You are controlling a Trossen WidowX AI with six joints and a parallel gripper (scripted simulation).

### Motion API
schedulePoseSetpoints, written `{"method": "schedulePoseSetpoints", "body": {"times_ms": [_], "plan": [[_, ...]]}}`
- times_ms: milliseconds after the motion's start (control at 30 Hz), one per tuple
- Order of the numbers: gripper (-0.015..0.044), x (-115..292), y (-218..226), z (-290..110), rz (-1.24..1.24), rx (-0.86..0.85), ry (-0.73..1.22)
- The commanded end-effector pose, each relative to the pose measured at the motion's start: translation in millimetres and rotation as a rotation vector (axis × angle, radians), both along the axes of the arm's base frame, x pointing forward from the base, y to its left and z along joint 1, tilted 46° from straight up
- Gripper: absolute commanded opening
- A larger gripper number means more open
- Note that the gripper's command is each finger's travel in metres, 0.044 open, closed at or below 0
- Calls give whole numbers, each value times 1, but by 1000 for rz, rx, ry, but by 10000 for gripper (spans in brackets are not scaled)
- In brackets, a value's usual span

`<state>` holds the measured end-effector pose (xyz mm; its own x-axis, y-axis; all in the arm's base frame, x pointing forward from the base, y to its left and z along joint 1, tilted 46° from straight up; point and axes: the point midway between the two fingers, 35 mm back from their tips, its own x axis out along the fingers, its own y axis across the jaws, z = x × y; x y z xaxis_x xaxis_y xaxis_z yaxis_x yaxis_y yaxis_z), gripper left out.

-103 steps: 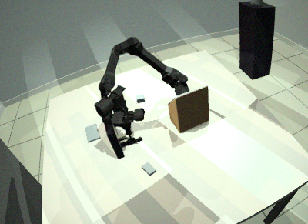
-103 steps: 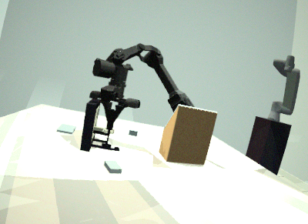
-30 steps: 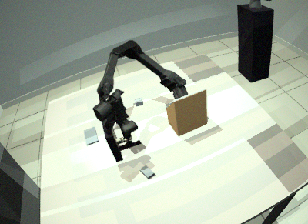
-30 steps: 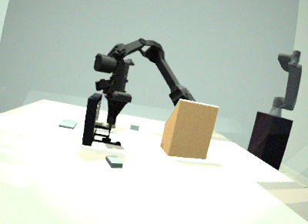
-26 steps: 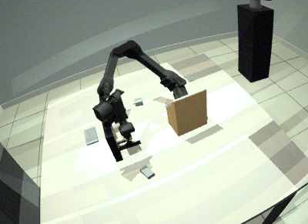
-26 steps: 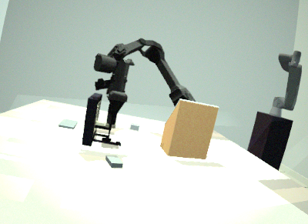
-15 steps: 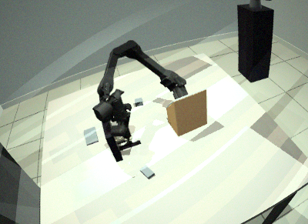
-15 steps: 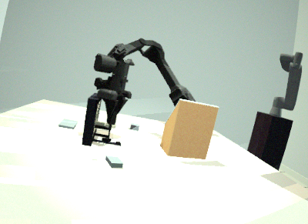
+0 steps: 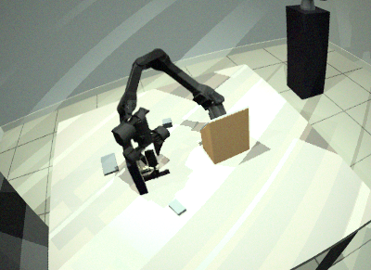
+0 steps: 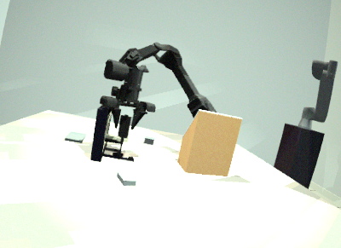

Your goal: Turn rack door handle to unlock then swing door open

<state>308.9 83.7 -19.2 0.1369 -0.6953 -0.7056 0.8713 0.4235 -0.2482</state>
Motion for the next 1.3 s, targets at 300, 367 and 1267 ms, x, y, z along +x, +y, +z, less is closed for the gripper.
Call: {"method": "schedulePoseSetpoints", "body": {"times_ms": [300, 367, 1267], "plan": [[284, 0, -1, 0, -439, 80, -436], [284, 0, -1, 0, -439, 80, -436], [12, 0, -1, 0, -436, 80, -433]]}}
